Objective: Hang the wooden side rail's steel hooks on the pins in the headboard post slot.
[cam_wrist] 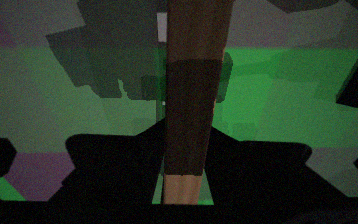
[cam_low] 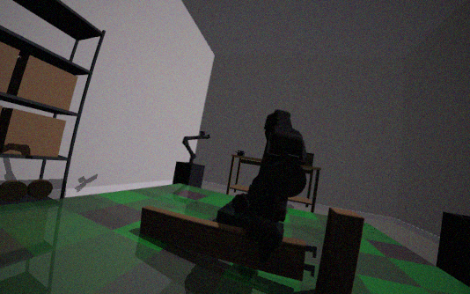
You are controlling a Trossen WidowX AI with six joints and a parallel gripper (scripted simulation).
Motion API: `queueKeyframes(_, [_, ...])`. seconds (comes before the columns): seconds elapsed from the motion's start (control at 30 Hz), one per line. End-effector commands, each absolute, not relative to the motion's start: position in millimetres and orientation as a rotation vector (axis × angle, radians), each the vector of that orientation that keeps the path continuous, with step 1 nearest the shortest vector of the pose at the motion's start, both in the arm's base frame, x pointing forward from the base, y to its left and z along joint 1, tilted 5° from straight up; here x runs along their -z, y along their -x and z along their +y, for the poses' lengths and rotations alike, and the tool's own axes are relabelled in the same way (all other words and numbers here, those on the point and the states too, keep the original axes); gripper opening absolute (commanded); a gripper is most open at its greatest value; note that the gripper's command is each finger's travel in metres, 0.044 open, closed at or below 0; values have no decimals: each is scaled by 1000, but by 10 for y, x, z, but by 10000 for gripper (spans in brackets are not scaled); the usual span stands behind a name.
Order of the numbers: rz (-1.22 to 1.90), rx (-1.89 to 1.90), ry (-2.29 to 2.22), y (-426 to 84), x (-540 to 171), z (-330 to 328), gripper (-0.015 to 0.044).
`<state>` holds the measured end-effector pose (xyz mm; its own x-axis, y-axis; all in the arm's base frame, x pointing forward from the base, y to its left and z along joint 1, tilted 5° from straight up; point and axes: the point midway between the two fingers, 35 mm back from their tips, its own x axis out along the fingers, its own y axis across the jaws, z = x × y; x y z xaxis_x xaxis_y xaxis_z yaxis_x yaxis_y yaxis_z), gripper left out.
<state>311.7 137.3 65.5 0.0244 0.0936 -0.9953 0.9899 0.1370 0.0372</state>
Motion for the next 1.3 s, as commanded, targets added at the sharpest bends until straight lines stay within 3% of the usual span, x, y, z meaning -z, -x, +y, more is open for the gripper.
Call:
queueKeyframes(0.0, [1311, 1036, -1193, -3131, -670, 1384, 0])
queueKeyframes(1.27, [1311, 1036, -1193, -3119, -677, 1422, 0])
